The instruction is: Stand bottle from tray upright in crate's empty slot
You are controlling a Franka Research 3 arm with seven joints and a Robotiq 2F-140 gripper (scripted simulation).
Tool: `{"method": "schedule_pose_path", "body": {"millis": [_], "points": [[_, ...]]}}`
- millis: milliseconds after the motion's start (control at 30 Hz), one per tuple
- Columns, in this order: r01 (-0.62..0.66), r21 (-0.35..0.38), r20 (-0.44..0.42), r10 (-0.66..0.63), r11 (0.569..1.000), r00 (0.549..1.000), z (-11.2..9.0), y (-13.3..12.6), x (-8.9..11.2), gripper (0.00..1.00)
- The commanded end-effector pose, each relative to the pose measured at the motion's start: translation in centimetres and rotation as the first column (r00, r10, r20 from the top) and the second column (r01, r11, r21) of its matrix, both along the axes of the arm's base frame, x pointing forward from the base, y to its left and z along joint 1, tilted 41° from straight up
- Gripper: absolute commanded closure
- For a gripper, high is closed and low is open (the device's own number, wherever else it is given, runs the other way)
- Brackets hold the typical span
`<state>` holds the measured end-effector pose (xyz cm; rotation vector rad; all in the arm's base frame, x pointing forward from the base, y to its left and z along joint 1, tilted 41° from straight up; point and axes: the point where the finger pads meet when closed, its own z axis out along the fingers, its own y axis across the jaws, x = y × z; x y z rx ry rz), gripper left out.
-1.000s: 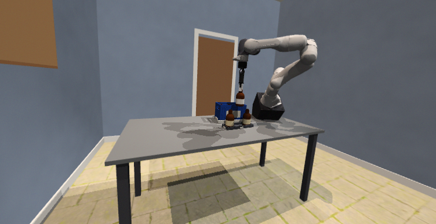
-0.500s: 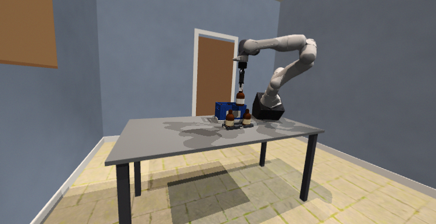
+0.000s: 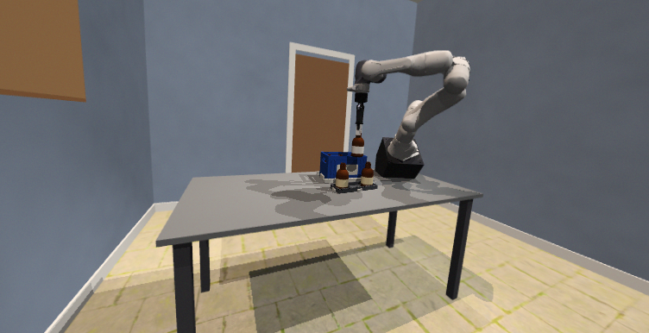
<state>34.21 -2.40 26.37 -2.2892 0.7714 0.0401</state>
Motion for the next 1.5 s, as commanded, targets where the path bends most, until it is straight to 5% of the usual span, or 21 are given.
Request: {"method": "schedule_pose_path", "body": {"millis": [0,1467], "points": [[-0.015,-0.013,0.019,0.015,1.000,1.000,-0.7,-1.0,-0.3,1.00],[-0.015,-0.013,0.019,0.015,1.000,1.000,-6.4,-6.7,-4.0,1.00]]}}
